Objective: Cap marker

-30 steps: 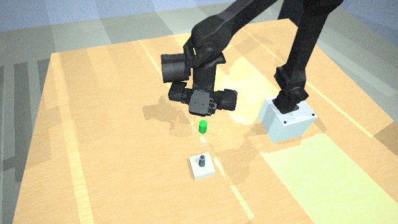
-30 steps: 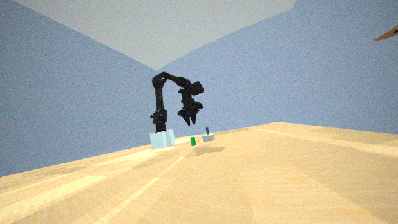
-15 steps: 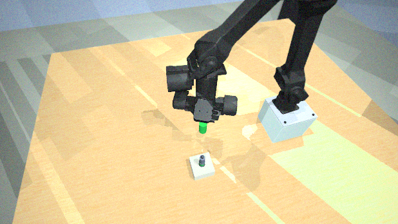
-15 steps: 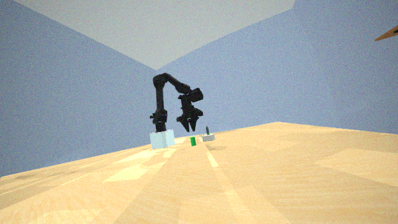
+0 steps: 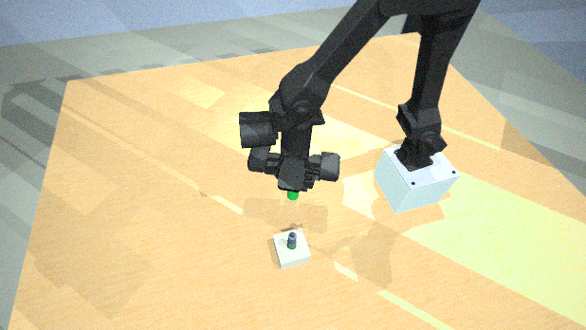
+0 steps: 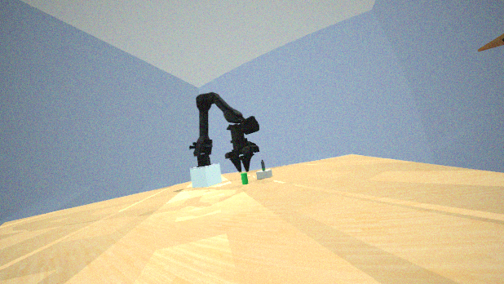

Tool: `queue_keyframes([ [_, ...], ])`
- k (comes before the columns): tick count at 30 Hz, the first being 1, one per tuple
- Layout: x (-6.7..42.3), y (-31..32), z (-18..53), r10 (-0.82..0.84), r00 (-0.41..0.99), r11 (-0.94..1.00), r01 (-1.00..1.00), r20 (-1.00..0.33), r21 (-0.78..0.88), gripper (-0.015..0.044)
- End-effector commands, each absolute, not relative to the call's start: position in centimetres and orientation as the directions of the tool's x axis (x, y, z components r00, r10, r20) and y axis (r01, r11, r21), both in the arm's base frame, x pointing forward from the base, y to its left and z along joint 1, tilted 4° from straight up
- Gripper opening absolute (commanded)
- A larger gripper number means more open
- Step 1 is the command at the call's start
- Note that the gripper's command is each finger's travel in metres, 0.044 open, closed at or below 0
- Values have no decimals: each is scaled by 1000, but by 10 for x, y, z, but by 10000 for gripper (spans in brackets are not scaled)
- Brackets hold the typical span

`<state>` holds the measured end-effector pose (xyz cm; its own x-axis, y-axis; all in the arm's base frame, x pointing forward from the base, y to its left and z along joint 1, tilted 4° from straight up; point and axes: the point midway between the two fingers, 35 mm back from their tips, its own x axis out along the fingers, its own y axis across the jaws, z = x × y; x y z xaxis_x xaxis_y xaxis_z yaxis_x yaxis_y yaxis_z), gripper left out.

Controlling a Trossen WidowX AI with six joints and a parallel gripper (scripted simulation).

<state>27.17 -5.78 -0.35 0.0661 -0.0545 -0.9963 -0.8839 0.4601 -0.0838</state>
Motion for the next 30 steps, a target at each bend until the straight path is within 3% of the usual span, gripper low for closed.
queue_keyframes([
  [1,271,-58,-11,-57,59,455,-887,-997,-78,241],
  [24,272,-60,-45,-57,58,455,-887,-997,-78,241],
  [28,272,-60,-45,-57,58,455,-887,-997,-78,136],
  [30,272,-60,-45,-57,58,455,-887,-997,-78,123],
])
